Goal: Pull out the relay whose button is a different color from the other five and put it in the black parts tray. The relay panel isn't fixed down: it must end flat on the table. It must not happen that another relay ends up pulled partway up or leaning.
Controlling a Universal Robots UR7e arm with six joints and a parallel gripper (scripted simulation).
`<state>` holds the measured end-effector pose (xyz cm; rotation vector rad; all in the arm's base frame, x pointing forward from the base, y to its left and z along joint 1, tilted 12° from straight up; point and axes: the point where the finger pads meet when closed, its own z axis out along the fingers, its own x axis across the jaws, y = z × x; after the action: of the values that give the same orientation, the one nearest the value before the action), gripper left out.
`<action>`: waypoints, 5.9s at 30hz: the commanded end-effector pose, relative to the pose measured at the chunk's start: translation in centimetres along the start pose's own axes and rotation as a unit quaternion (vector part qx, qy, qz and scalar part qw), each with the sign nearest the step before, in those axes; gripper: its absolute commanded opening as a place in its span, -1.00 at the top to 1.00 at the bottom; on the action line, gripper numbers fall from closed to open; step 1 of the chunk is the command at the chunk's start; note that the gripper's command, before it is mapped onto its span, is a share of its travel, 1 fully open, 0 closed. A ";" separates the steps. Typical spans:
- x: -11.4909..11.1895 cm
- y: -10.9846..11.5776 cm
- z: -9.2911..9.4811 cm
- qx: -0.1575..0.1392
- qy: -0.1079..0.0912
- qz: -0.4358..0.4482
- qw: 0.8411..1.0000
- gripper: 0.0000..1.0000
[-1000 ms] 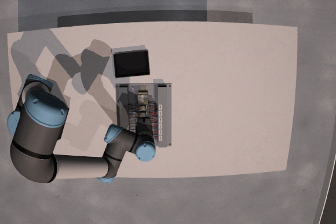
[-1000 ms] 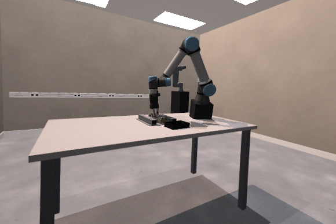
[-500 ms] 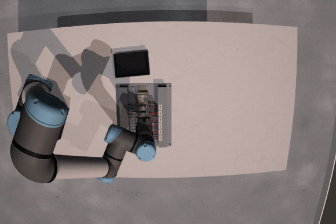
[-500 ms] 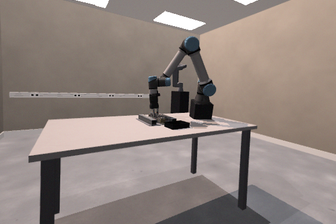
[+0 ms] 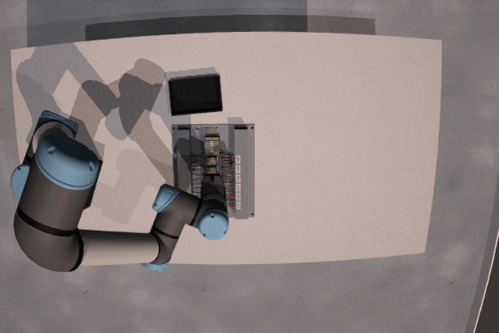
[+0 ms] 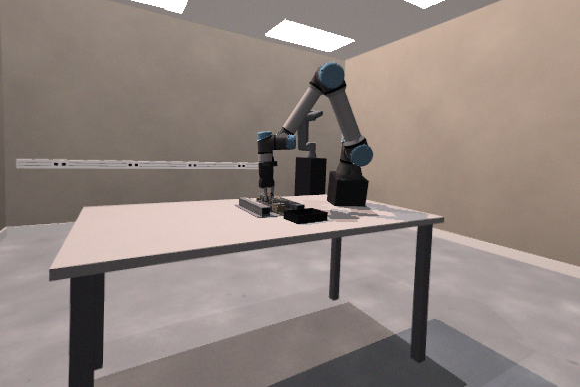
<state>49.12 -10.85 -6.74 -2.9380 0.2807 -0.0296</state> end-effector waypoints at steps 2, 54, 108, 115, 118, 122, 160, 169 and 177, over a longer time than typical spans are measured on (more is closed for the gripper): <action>0.0 0.0 -0.1 0.001 0.005 0.000 1.000 1.00; -0.2 -0.2 0.0 0.001 0.040 0.000 0.999 1.00; -0.6 0.0 -6.1 0.001 0.040 0.000 0.999 1.00; -0.6 0.0 -6.9 0.001 0.040 0.000 0.999 1.00; -0.7 0.0 -7.3 0.001 0.040 0.000 0.999 1.00; -0.7 0.0 -7.6 0.001 0.040 0.000 0.999 1.00; -0.7 0.0 -7.9 0.001 0.040 0.000 0.999 1.00; -0.7 0.0 -7.9 0.001 0.040 0.000 0.999 1.00; -0.7 0.0 -7.9 0.001 0.040 0.000 0.999 1.00</action>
<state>47.97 -11.93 0.80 -2.9369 0.2904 -0.1402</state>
